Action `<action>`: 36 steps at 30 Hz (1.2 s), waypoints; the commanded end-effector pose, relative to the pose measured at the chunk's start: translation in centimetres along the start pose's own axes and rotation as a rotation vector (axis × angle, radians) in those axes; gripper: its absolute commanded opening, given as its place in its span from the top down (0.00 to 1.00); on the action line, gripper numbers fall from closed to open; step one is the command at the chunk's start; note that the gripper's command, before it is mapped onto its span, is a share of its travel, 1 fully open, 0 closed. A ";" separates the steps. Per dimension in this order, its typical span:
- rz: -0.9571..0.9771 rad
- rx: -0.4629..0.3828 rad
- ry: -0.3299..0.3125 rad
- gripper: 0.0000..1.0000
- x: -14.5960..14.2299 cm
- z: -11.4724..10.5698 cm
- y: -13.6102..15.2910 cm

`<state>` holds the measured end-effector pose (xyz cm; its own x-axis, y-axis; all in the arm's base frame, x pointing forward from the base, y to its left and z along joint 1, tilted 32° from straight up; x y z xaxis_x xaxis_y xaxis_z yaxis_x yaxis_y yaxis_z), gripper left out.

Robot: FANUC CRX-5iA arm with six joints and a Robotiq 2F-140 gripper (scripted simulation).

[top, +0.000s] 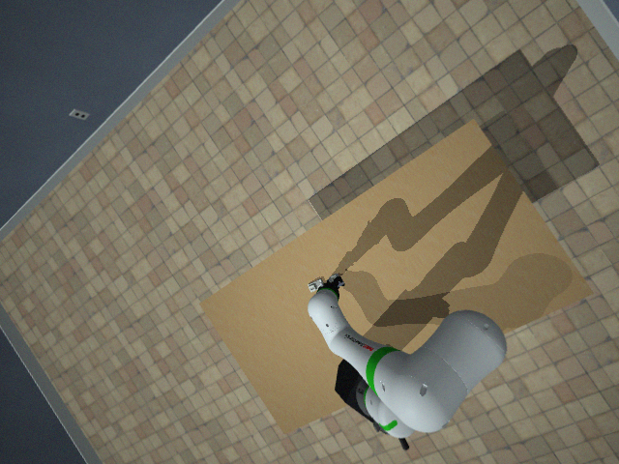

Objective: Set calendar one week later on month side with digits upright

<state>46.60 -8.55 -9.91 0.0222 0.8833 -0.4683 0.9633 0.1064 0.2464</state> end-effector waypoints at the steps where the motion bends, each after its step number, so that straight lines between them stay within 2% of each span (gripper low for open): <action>1: 0.000 0.000 0.000 0.84 0.0 0.0 0.0; 36: 0.000 0.000 0.000 0.84 0.0 0.4 0.0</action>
<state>46.70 -8.73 -10.24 0.0222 0.8833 -0.4683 0.9633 0.1064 0.2464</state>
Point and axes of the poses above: the point where the finger pads meet when closed, its own z axis out along the fingers, its own x axis across the jaws, y = z × x, the point moved 2 cm from there along -z, back along the fingers, and after that the axes turned 3 degrees about -z, right-handed, at the moved point
